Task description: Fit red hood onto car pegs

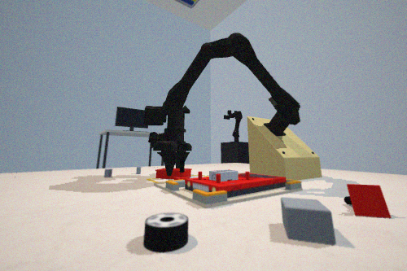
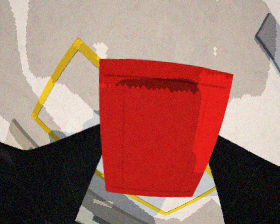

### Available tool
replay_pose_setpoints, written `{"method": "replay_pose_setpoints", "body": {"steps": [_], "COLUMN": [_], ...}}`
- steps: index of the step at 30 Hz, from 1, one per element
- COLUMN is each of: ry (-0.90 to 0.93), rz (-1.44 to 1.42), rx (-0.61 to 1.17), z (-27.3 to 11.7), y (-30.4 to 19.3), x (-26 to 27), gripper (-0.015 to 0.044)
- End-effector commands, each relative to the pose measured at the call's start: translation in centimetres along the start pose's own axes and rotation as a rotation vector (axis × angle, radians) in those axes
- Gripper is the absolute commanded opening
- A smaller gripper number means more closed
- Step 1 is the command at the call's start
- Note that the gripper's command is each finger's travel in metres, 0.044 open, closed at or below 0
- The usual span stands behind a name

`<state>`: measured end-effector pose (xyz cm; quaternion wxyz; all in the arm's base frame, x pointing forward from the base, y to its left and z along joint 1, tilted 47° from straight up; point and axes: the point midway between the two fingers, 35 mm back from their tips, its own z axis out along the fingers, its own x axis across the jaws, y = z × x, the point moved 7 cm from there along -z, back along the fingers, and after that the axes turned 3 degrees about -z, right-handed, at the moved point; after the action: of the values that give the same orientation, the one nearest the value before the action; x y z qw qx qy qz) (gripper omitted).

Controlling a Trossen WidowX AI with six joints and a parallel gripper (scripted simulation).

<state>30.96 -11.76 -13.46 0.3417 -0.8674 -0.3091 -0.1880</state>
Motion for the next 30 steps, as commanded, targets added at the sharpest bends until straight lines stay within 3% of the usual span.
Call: {"method": "replay_pose_setpoints", "body": {"steps": [1, 11, 30], "ry": [0.000, -0.001, -0.003], "rz": [0.000, 0.000, 0.000], "rx": [0.000, -0.001, -0.003], "z": [0.0, -1.5, -8.1], "y": [0.0, 0.0, 0.1], "x": [0.0, 0.0, 0.0], "gripper": [0.0249, 0.0000, 0.0000]}}
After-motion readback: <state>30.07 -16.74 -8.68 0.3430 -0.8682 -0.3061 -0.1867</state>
